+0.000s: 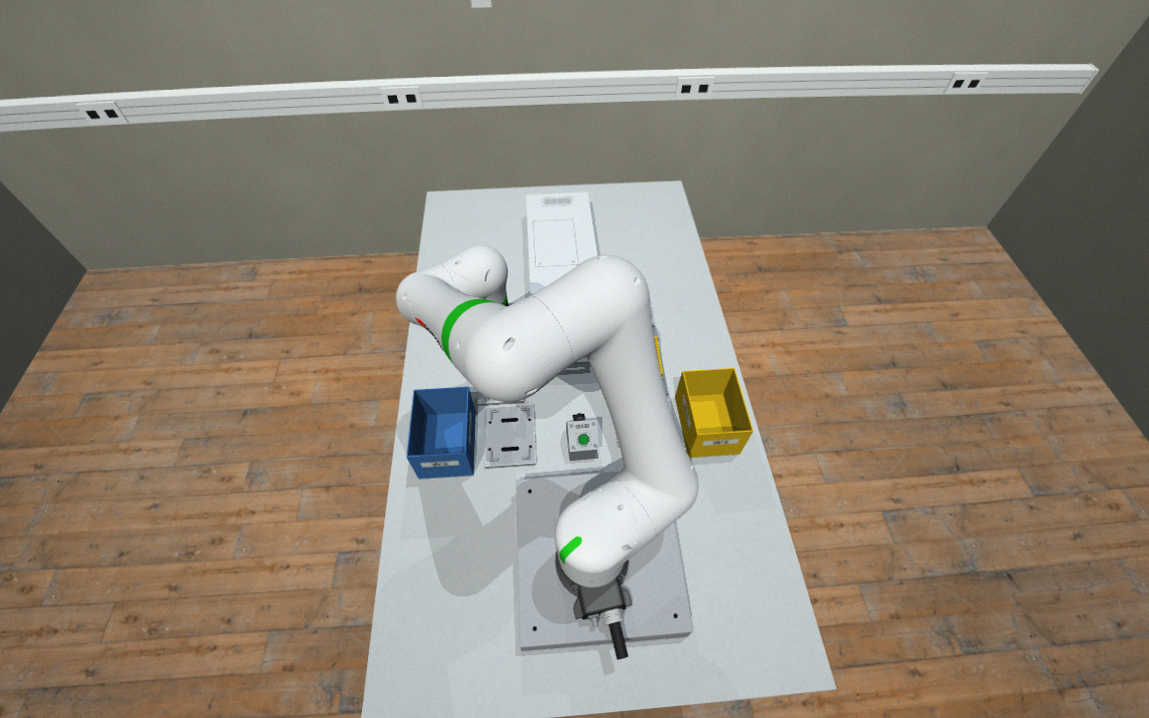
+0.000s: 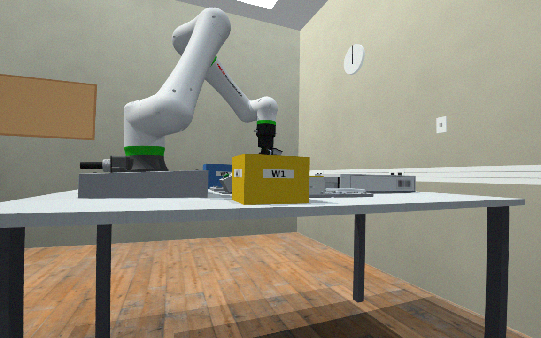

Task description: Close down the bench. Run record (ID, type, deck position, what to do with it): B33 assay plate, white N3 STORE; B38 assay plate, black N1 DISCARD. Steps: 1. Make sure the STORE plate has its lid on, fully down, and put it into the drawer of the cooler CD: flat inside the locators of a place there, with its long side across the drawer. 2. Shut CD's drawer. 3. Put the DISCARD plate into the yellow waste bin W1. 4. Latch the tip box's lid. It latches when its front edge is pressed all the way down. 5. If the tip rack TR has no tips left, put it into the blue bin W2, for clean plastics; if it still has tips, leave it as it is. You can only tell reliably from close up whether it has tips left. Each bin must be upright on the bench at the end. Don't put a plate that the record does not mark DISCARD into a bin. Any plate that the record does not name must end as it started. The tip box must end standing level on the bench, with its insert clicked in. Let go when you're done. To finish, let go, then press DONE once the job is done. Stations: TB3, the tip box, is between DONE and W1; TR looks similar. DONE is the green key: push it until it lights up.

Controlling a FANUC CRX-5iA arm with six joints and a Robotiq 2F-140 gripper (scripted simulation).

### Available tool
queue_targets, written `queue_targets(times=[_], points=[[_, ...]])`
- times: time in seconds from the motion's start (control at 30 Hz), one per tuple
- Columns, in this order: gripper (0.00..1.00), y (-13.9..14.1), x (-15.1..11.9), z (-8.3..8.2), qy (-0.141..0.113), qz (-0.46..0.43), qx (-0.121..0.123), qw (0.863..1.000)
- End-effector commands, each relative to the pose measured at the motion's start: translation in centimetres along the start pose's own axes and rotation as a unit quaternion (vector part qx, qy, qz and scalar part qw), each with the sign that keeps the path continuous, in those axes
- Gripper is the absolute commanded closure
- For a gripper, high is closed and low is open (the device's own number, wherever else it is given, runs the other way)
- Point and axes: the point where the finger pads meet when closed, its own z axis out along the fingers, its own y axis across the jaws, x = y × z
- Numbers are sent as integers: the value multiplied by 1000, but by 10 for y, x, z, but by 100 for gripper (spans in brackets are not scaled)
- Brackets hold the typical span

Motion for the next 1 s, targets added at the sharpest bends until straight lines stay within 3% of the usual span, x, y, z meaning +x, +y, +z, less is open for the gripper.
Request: queue_targets(times=[0.0, 0.97], points=[[90, 0, 1, -1, 1, 0, 0, 1000], [90, 0, 1, -4, 1, 0, 0, 1000]])
